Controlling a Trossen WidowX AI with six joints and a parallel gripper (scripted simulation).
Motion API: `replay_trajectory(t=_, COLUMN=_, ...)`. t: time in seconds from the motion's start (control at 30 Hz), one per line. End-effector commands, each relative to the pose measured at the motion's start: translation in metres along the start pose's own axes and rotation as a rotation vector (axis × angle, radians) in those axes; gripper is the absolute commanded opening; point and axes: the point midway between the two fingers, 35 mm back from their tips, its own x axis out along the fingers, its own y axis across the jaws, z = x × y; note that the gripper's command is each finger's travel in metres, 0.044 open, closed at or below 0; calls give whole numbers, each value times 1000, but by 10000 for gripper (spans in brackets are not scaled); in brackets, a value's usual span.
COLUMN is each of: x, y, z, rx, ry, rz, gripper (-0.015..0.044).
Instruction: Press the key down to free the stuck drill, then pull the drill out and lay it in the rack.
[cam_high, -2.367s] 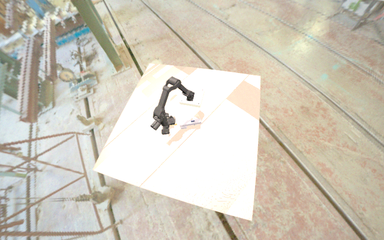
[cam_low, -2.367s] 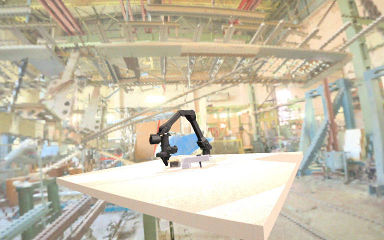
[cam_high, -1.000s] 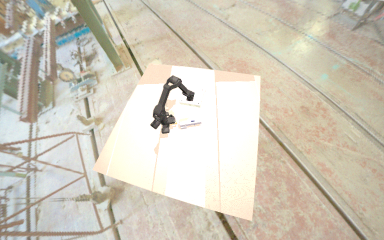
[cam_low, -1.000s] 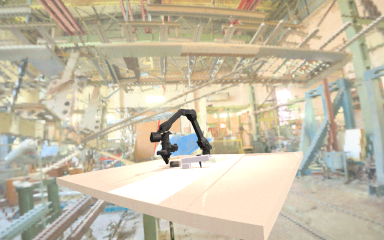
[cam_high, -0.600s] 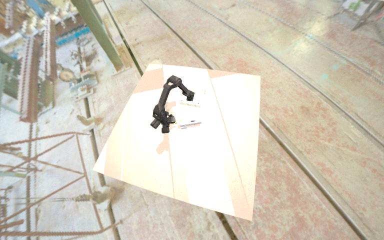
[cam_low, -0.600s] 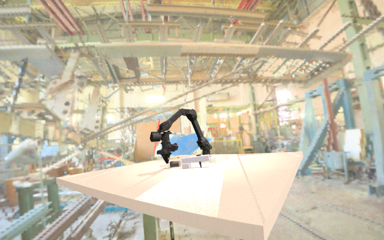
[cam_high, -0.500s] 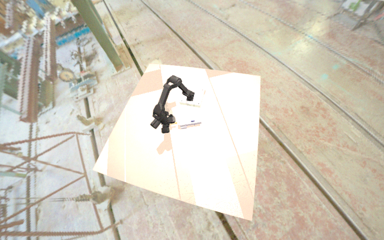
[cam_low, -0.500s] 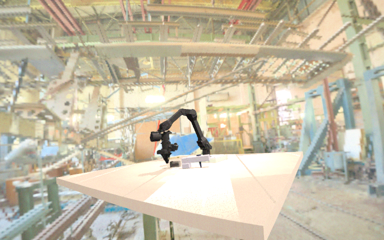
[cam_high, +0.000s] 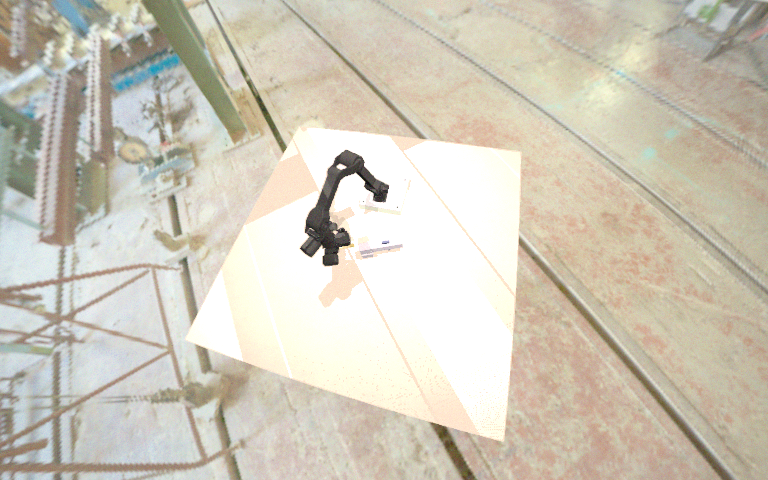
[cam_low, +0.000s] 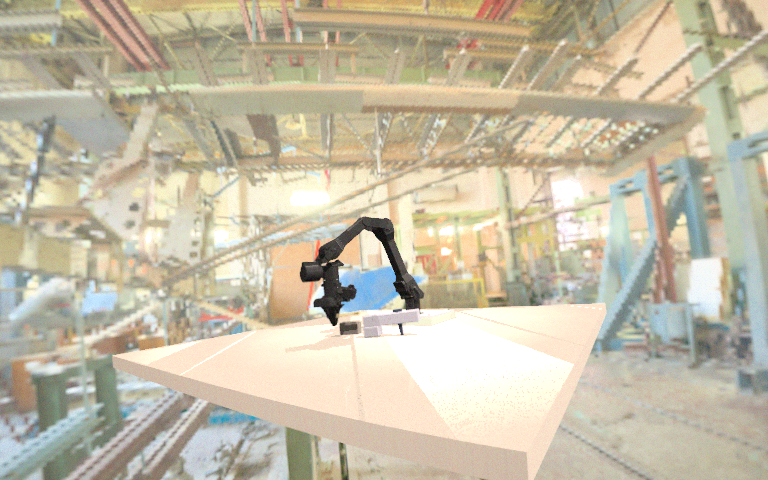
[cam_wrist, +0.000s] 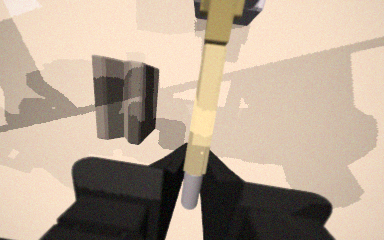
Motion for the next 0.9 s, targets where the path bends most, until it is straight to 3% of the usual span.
replay_trajectory(t=0.0, x=-3, y=-1, z=-1, rx=0, ry=4, rz=-3, gripper=0)
replay_trajectory(t=0.87, x=-9, y=-2, z=-2, rx=0, ry=4, rz=-3, gripper=0)
